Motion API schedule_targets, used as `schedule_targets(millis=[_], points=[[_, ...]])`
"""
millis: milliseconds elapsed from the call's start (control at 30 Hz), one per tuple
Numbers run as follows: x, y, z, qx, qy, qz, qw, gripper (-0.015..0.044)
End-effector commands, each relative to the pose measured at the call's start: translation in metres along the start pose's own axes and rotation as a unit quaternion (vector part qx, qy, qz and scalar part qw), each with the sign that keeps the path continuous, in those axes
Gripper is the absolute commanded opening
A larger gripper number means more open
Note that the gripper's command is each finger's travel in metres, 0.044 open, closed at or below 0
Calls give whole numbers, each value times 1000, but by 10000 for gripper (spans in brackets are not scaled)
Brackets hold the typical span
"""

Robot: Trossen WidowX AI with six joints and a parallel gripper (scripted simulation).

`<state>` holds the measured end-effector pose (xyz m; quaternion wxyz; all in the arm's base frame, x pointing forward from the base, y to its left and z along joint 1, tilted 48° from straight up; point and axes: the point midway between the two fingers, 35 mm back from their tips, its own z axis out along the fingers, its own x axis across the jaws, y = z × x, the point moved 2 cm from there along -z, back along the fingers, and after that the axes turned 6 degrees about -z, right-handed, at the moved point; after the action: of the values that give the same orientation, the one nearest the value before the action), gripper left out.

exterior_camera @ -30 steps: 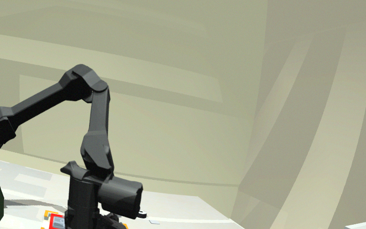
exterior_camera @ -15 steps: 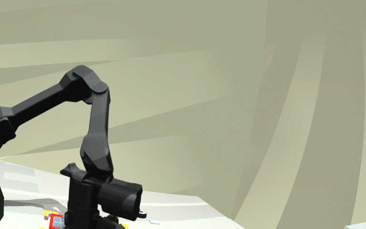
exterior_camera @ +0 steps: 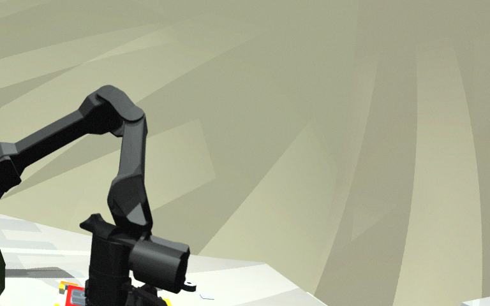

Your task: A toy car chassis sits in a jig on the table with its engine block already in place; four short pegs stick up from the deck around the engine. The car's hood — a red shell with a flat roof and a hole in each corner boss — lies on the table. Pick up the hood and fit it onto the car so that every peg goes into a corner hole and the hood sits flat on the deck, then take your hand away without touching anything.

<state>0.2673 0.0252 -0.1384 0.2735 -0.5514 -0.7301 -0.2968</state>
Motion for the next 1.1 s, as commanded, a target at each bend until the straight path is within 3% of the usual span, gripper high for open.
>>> schedule_targets(millis=[0,600,1067], points=[[-2,3,-17,-5,-6,-4,1000,0],[-2,3,-87,-5,-8,-4,1000,0],[29,27,-90,4,-17,-23,1000,0]])
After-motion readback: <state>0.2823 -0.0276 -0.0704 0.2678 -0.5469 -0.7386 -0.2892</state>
